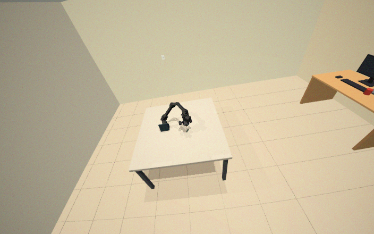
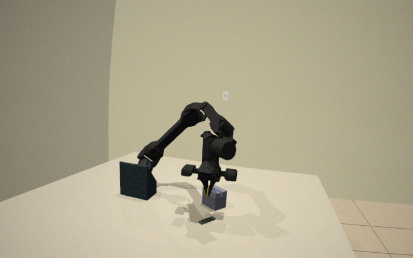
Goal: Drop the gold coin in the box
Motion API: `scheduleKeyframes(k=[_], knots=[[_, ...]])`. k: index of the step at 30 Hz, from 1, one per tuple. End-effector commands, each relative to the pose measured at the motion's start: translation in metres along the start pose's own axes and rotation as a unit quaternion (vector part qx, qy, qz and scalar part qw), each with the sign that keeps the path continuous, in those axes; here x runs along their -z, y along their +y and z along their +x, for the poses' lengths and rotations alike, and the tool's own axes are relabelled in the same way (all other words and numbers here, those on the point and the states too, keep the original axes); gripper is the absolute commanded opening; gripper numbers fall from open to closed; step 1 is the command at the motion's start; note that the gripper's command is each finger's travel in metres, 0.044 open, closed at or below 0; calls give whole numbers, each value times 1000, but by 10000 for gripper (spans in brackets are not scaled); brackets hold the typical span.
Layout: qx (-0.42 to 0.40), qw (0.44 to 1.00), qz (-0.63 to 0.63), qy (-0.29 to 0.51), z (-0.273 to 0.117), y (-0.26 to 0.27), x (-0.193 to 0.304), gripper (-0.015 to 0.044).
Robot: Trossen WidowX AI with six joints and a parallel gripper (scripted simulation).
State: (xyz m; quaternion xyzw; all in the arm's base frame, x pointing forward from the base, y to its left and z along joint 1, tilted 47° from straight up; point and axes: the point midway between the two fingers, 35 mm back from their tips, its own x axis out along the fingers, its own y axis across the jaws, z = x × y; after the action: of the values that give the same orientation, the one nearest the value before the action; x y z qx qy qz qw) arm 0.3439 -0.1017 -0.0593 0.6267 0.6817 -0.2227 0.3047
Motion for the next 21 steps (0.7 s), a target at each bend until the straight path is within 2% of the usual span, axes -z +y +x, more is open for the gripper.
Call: scheduleKeyframes(k=[1,11,21], knots=[[1,997,-75,-1,0,-2,-2,0],[2,970,-243,-1,-1,-4,-3,0],[2,916,-401,-1,-1,-6,-5,0]])
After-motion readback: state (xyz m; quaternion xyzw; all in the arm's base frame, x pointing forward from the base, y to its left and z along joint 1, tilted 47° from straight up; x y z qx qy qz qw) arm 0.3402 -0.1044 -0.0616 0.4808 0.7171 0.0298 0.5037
